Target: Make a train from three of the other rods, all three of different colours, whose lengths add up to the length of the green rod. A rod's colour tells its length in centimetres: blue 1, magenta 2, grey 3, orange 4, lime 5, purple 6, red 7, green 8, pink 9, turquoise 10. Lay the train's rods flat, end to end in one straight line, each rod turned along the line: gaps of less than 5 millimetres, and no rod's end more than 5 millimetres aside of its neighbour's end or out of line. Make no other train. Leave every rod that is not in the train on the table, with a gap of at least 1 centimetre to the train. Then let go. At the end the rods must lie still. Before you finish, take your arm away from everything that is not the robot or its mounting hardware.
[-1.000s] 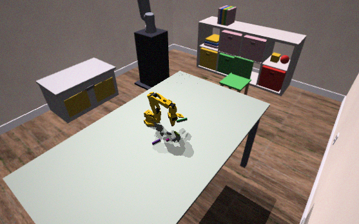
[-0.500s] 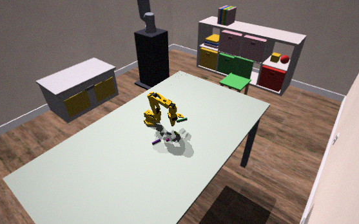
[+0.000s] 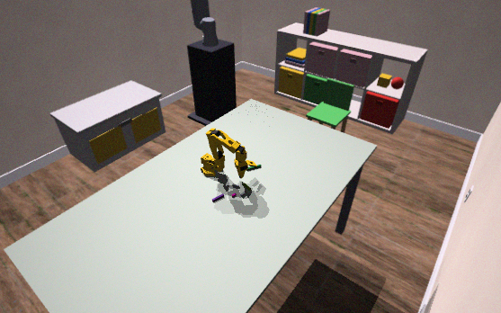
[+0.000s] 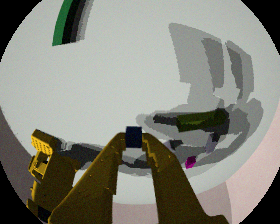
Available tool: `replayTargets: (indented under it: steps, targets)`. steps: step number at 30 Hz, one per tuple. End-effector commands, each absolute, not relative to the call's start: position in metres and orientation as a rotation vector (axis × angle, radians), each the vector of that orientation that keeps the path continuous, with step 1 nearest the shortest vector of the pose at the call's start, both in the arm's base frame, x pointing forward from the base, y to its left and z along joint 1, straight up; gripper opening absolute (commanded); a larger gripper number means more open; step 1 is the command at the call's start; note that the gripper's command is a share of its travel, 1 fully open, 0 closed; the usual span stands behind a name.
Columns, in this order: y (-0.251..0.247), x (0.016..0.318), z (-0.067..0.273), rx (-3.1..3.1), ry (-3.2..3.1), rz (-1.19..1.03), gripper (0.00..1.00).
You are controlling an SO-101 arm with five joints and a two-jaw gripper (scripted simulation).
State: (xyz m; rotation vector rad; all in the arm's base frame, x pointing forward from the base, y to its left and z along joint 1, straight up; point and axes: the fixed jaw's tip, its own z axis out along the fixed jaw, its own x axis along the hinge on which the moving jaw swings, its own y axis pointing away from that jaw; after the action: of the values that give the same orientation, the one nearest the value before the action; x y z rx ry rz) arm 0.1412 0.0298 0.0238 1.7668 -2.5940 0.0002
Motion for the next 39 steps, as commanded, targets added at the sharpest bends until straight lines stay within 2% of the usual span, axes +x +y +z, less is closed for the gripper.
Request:
replayTargets:
  steps: [1,39]
  targets:
    - [0.0315,0.1465,0.0241,1.787,-2.624,0.023,0.0]
    - [0.0313,0.1464,0.0204,1.789,-2.622,0.023,0.0]
